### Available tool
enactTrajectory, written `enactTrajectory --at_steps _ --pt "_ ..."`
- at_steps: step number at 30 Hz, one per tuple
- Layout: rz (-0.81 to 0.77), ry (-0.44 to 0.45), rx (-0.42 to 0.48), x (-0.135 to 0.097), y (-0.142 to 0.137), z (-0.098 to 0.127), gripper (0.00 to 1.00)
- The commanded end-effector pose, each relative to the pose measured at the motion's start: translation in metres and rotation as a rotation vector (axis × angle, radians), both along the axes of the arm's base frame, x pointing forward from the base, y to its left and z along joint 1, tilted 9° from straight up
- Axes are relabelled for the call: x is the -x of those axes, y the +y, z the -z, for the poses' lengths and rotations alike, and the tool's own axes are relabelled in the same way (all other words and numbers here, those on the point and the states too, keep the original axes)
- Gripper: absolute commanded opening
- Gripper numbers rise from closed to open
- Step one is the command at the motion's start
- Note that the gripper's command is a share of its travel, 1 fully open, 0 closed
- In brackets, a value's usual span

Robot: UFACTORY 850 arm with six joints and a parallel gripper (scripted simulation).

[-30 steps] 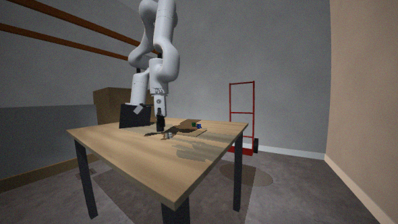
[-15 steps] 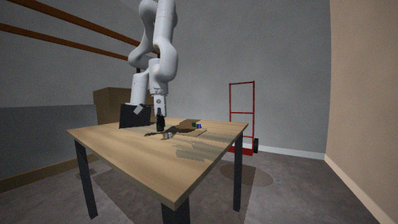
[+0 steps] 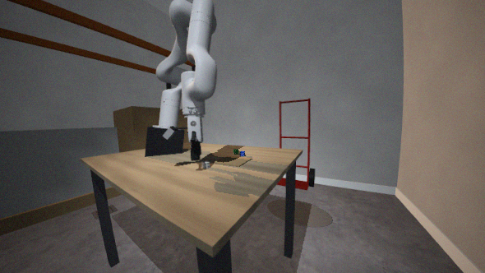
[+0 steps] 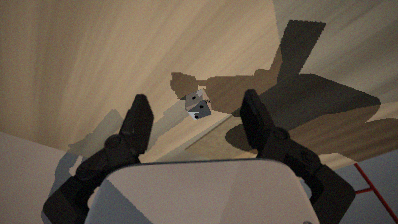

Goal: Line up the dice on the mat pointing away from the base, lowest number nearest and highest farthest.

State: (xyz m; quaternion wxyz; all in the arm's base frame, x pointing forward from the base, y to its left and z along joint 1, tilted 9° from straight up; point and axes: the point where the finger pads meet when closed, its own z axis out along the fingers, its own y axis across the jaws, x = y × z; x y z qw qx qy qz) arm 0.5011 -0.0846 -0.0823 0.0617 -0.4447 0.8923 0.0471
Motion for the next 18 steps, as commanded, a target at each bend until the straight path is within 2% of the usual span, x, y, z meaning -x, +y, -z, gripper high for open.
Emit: enactTrajectory --at_steps 1,12,18 --pt "0.0 -0.002 0.0 -0.0009 -0.0003 -0.0006 1.0" --pt "0.0 -0.002 0.0 -0.0008 0.0005 -0.0007 1.0" --pt "0.0 -0.002 0.0 -0.0005 0.0097 -0.002 1.0"
